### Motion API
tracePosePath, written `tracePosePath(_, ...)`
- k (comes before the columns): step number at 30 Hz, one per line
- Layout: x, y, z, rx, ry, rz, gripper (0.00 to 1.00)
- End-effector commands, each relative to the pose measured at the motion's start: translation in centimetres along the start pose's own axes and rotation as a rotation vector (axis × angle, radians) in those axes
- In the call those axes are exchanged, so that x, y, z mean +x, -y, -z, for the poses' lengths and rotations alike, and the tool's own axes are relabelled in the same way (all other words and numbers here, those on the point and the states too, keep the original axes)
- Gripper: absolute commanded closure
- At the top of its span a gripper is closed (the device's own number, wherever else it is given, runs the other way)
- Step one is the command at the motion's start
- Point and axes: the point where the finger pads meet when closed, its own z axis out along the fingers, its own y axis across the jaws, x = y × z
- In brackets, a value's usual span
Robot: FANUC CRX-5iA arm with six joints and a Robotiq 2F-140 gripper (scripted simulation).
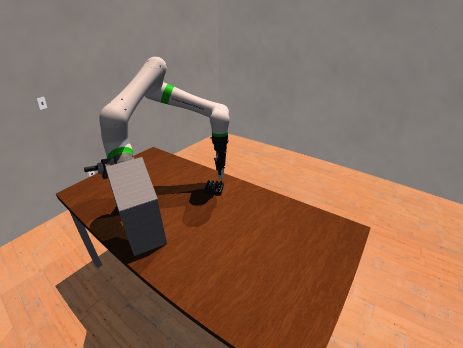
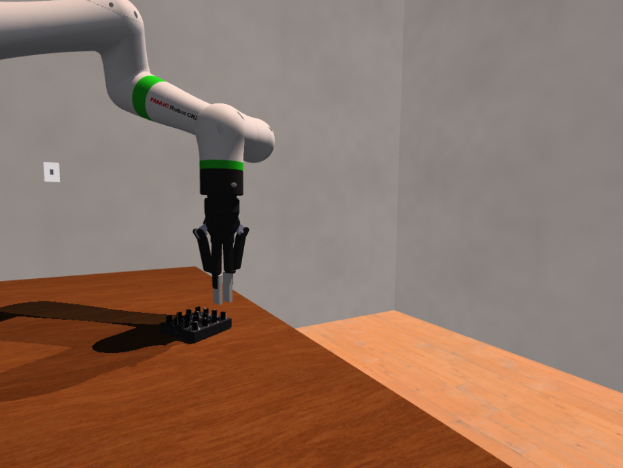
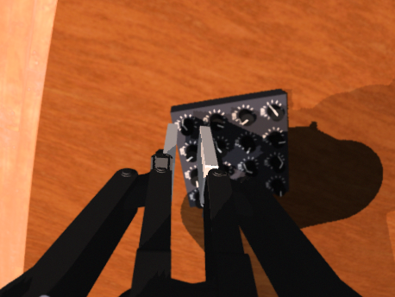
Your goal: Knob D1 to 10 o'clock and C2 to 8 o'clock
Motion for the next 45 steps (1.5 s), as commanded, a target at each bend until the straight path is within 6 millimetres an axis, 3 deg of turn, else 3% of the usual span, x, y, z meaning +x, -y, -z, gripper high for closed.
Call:
tracePosePath(1, 0.0, 0.0, -0.2, 0.000, 0.000, 0.000, 0.88)
tracePosePath(17, 0.0, 0.0, -1.6, 0.000, 0.000, 0.000, 0.88)
tracePosePath(45, 0.0, 0.0, -1.7, 0.000, 0.000, 0.000, 0.88)
